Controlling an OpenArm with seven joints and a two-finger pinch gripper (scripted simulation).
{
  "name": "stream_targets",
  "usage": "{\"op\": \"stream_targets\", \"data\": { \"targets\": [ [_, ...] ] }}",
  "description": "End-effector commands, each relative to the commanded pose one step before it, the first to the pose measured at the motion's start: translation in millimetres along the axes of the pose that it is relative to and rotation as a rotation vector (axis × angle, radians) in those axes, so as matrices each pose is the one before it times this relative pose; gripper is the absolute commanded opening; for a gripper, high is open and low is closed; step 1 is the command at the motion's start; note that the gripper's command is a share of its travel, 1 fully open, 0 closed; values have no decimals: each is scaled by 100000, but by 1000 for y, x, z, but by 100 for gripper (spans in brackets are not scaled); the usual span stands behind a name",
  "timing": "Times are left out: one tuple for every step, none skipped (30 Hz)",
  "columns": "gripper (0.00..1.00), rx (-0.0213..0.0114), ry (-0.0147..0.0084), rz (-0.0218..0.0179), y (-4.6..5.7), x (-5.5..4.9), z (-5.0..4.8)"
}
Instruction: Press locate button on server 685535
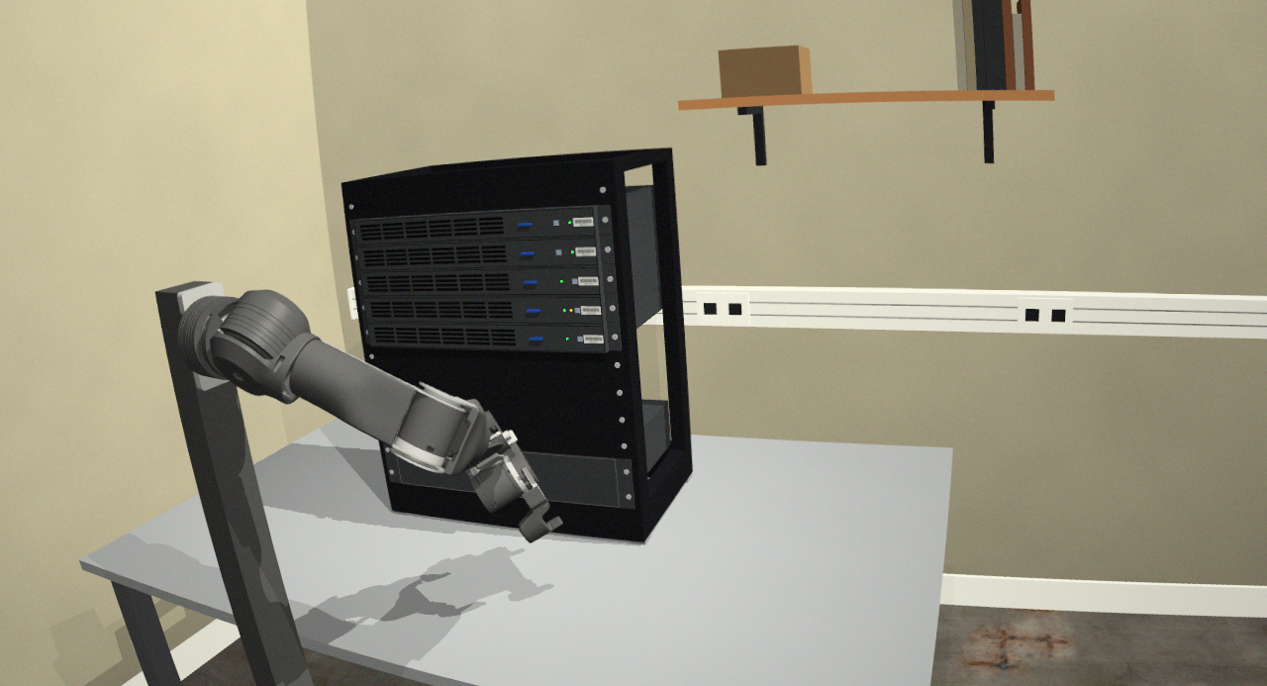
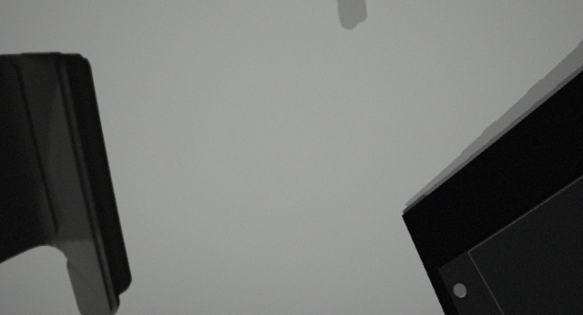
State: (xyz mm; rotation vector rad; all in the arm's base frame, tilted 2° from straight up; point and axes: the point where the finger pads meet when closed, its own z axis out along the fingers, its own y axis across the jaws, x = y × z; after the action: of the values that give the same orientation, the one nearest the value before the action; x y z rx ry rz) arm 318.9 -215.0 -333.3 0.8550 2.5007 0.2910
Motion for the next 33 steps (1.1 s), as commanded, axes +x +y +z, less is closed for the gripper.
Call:
{"op": "stream_targets", "data": {
  "targets": [
    [60, -3430, 565, 4753, 8550, 648, -789],
    [60, -1639, 265, 2403, 4578, -11, -454],
    [60, -1657, 283, 2449, 4608, 43, -457],
    [60, -1674, 301, 2494, 4632, 98, -461],
    [60, -1688, 319, 2538, 4650, 152, -465],
    [60, -1701, 337, 2581, 4662, 207, -469],
    [60, 0, 0, 0, 0, 0, 0],
    [60, 0, 0, 0, 0, 0, 0],
    [60, -1713, 354, 2623, 4668, 260, -474],
    [60, -1722, 372, 2664, 4668, 312, -479],
    [60, -1731, 390, 2703, 4663, 363, -485],
    [60, -1737, 407, 2742, 4652, 413, -492],
    [60, -1742, 424, 2778, 4636, 460, -500],
    [60, -1745, 440, 2814, 4615, 506, -509],
    [60, -1747, 457, 2848, 4590, 549, -519],
    [60, -1747, 472, 2880, 4559, 589, -530],
    [60, -1746, 488, 2911, 4525, 626, -542],
    [60, -1743, 502, 2941, 4487, 661, -555],
    [60, -1739, 516, 2968, 4445, 692, -570],
    [60, -1734, 530, 2994, 4400, 720, -585],
    [60, -1727, 542, 3018, 4352, 745, -602],
    [60, -1720, 555, 3041, 4301, 766, -621],
    [60, -1711, 566, 3062, 4248, 783, -640],
    [60, 0, 0, 0, 0, 0, 0],
    [60, 0, 0, 0, 0, 0, 0],
    [60, -1701, 576, 3080, 4194, 798, -661],
    [60, -1690, 586, 3097, 4137, 808, -683],
    [60, -1678, 595, 3112, 4080, 816, -706],
    [60, -1665, 604, 3125, 4021, 819, -730],
    [60, -1651, 611, 3136, 3962, 820, -756],
    [60, -1636, 618, 3144, 3903, 818, -782],
    [60, -1621, 625, 3151, 3844, 813, -810],
    [60, -1605, 630, 3155, 3785, 804, -838]
  ]
}}
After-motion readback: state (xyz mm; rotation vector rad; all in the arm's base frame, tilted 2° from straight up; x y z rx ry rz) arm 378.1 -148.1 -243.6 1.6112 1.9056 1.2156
